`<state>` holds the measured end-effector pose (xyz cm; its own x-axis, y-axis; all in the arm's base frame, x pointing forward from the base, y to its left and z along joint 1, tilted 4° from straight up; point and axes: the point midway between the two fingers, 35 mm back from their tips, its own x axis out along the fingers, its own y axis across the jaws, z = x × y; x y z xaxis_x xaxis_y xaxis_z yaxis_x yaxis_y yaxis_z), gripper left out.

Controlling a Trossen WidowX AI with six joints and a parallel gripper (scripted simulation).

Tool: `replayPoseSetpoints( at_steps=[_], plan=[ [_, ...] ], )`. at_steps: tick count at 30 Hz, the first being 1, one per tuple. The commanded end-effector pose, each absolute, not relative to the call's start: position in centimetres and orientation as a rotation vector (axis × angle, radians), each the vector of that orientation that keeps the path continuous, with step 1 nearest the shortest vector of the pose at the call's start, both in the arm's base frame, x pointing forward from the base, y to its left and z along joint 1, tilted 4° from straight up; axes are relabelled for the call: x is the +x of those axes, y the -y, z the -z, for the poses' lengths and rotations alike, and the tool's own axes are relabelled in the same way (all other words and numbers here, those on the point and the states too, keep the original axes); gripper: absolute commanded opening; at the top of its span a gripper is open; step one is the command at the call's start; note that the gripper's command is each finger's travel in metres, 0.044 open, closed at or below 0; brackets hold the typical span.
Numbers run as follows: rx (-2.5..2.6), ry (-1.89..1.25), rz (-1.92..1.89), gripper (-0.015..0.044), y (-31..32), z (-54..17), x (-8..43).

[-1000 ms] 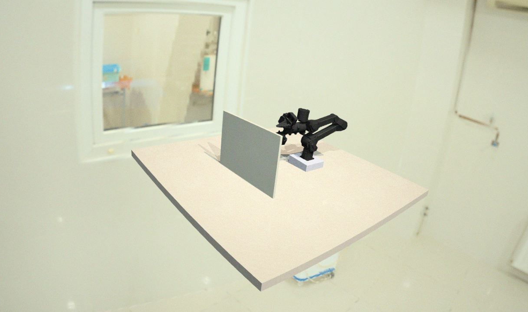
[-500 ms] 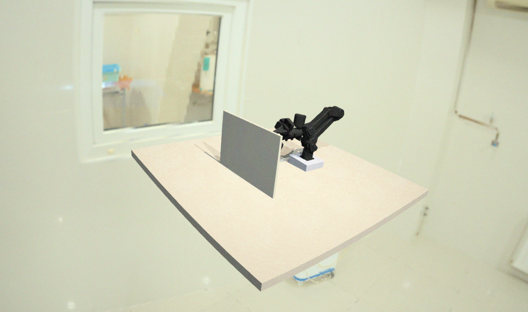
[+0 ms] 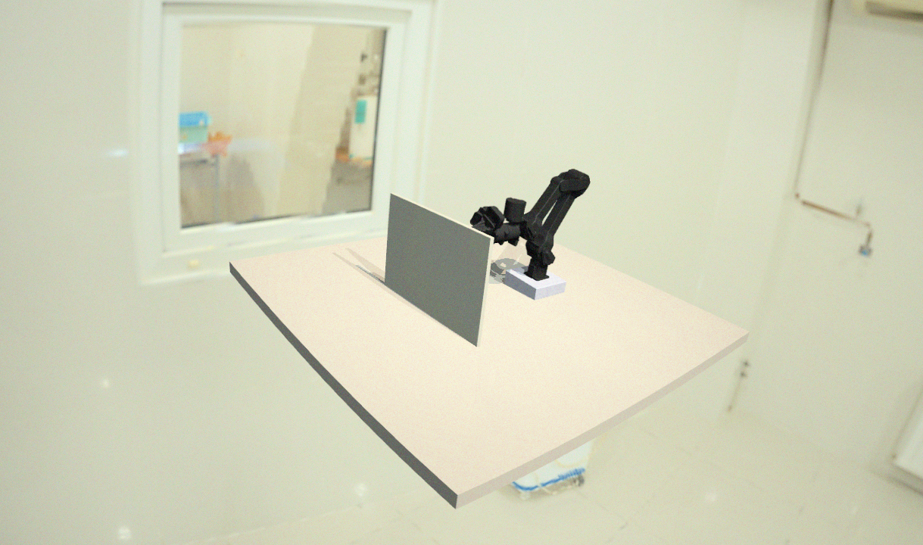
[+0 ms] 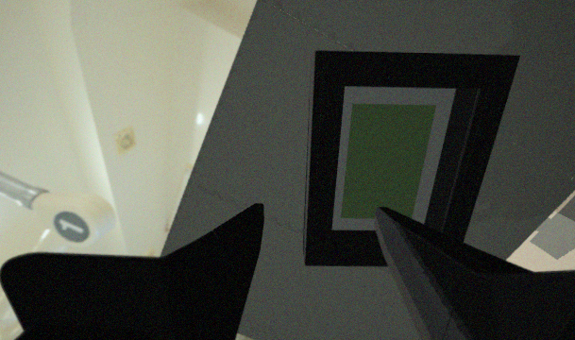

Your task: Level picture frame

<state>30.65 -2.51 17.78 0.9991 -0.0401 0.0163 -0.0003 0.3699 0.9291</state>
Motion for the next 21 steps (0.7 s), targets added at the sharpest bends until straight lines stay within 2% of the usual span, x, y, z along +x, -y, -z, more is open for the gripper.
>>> replayPoseSetpoints(
  at_steps=[1,5,21],
  plan=[
    [1.189,0.041,0.028,0.026,2.6,-17.5,33.0],
    [1.189,0.042,0.027,0.026,2.6,-17.0,34.6],
    [1.189,0.042,0.027,0.026,2.7,-17.0,34.7]
  ],
)
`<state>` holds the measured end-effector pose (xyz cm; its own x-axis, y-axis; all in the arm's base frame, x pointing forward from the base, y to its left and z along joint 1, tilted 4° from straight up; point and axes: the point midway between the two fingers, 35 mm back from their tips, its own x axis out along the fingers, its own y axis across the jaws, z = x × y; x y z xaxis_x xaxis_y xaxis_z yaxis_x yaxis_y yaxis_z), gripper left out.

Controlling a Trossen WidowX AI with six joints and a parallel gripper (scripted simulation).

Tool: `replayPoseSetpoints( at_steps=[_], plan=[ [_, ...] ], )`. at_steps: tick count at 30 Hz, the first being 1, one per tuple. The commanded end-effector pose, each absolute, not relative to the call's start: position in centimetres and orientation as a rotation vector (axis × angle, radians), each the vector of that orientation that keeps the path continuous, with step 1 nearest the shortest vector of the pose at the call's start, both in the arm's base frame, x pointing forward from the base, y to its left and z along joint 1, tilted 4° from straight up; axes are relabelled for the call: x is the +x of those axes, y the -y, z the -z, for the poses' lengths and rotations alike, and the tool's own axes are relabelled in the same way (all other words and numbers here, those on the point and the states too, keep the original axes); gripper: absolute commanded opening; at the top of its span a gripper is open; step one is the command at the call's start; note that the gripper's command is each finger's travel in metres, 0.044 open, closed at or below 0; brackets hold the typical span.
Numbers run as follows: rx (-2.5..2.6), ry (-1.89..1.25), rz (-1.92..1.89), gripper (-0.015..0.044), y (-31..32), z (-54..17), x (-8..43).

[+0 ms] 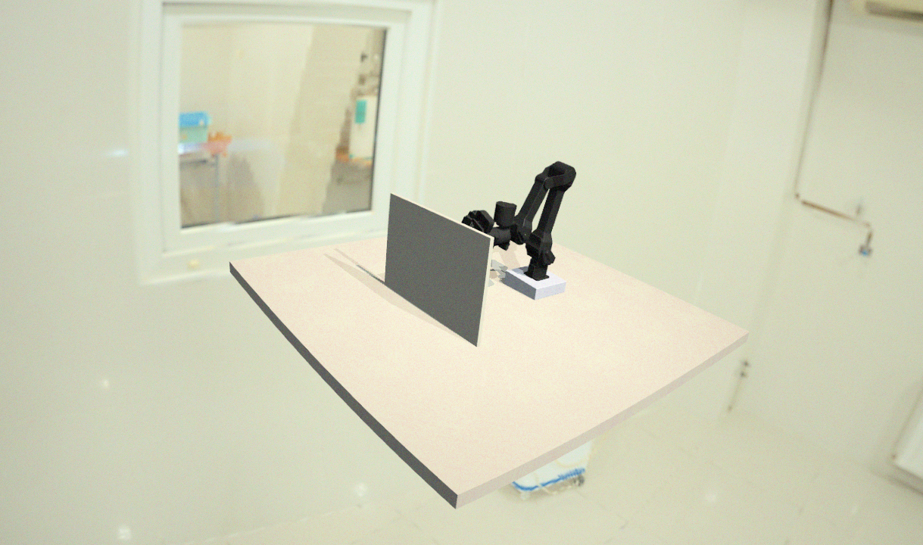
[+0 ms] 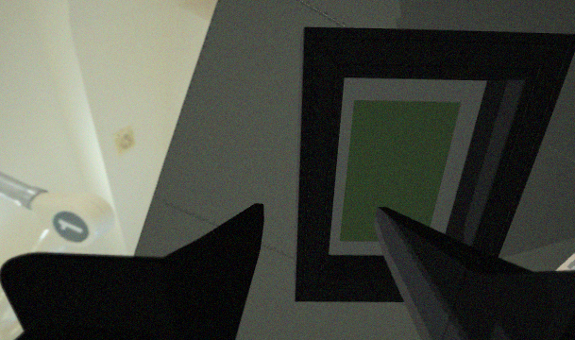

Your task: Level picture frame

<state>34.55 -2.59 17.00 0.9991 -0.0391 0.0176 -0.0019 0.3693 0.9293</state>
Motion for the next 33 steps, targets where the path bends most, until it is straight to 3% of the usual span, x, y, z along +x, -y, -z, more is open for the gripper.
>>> replayPoseSetpoints(
  at_steps=[1,33],
  plan=[
    [1.189,0.042,0.027,0.026,2.7,-17.1,34.7],
    [1.189,0.046,0.025,0.026,2.8,-17.2,38.5]
  ],
)
